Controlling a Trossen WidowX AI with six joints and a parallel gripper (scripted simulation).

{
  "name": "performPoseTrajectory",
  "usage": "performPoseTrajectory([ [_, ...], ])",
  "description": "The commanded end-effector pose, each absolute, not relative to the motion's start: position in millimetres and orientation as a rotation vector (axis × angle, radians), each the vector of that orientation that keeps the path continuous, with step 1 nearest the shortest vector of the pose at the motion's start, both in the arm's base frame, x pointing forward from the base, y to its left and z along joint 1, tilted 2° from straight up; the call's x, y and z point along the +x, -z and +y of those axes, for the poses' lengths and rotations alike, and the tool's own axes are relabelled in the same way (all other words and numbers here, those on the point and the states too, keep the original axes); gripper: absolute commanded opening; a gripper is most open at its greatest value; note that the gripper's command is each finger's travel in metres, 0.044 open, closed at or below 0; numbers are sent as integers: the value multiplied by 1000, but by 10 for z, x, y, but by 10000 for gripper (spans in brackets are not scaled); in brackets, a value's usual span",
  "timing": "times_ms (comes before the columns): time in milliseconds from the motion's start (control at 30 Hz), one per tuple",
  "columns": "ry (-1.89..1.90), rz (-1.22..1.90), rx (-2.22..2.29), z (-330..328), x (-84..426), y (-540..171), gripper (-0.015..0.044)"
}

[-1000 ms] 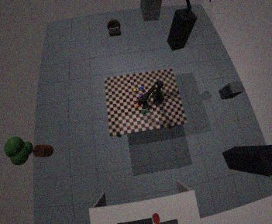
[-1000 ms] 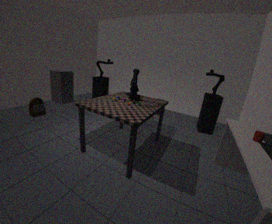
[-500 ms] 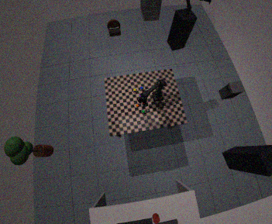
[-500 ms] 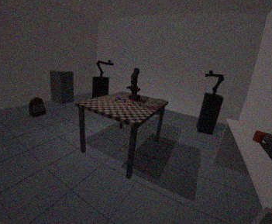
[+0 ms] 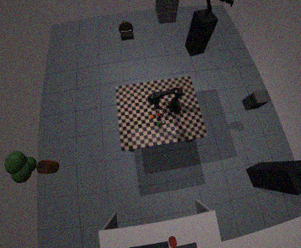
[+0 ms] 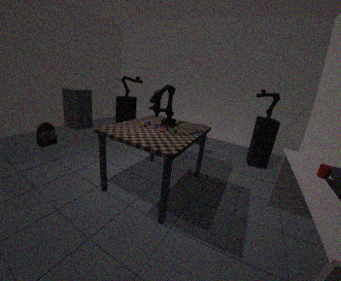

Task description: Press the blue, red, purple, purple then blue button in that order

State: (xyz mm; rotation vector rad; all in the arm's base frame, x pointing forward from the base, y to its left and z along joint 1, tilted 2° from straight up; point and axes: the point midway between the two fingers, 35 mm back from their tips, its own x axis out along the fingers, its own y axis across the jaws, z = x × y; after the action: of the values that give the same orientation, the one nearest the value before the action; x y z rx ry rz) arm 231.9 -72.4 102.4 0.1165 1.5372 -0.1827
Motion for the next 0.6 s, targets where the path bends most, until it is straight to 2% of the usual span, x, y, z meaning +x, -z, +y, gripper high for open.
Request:
performPoseTrajectory([
  [0, 170, 1541, 102, -837, 2297, -1029, 20],
  [200, 170, 1541, 102, -865, 2311, -436, 20],
  [567, 170, 1541, 102, -870, 2314, -321, 20],
])
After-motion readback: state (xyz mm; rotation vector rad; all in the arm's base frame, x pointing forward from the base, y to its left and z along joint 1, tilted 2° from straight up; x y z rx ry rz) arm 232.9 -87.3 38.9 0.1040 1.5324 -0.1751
